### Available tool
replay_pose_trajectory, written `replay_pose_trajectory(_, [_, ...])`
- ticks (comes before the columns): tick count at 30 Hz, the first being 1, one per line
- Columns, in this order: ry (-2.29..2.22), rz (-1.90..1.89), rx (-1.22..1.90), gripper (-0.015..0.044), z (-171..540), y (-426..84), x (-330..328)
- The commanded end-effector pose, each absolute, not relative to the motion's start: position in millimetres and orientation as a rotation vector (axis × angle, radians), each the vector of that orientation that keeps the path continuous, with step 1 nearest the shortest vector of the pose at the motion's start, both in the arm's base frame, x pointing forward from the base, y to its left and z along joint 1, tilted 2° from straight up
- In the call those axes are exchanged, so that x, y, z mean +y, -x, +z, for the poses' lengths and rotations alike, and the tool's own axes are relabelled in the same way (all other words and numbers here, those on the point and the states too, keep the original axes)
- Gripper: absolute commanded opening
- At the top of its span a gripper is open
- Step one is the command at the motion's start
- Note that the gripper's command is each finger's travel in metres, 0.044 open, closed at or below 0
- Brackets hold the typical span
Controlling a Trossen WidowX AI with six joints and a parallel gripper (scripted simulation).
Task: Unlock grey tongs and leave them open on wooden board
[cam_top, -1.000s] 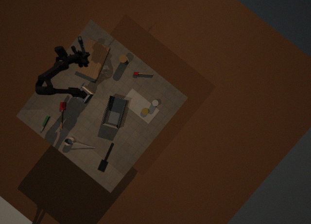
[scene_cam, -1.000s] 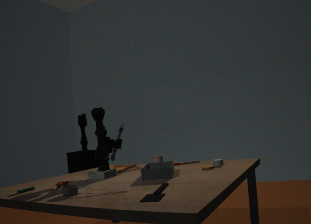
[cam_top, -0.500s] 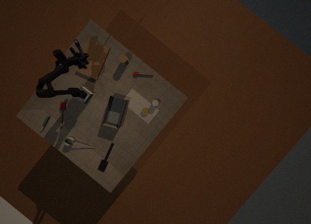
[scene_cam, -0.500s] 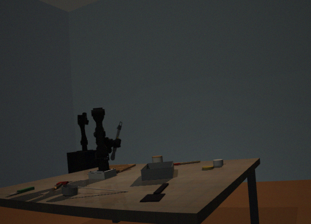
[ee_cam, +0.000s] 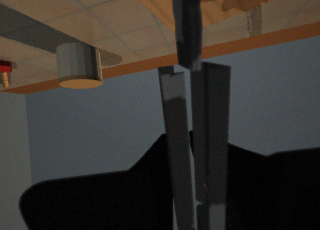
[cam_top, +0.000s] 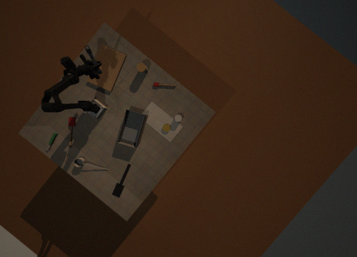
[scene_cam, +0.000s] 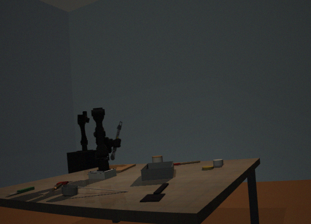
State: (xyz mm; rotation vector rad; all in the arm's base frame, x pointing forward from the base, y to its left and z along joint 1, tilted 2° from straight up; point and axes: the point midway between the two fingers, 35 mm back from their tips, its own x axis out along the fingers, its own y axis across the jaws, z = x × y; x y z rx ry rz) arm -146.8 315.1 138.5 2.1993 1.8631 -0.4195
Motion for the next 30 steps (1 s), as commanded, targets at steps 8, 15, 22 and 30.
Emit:
replay_pose_trajectory(8, [-2.206, -0.411, 1.862, -0.0150, 140.2, 146.2, 315.3])
replay_pose_trajectory(15, [-2.182, -0.423, 1.852, -0.0150, 138.5, 148.0, 318.7])
replay_pose_trajectory(22, [-2.083, -0.481, 1.802, -0.0150, 131.0, 154.0, 331.3])
replay_pose_trajectory(30, [-1.981, -0.569, 1.734, -0.0150, 121.7, 157.3, 343.8])
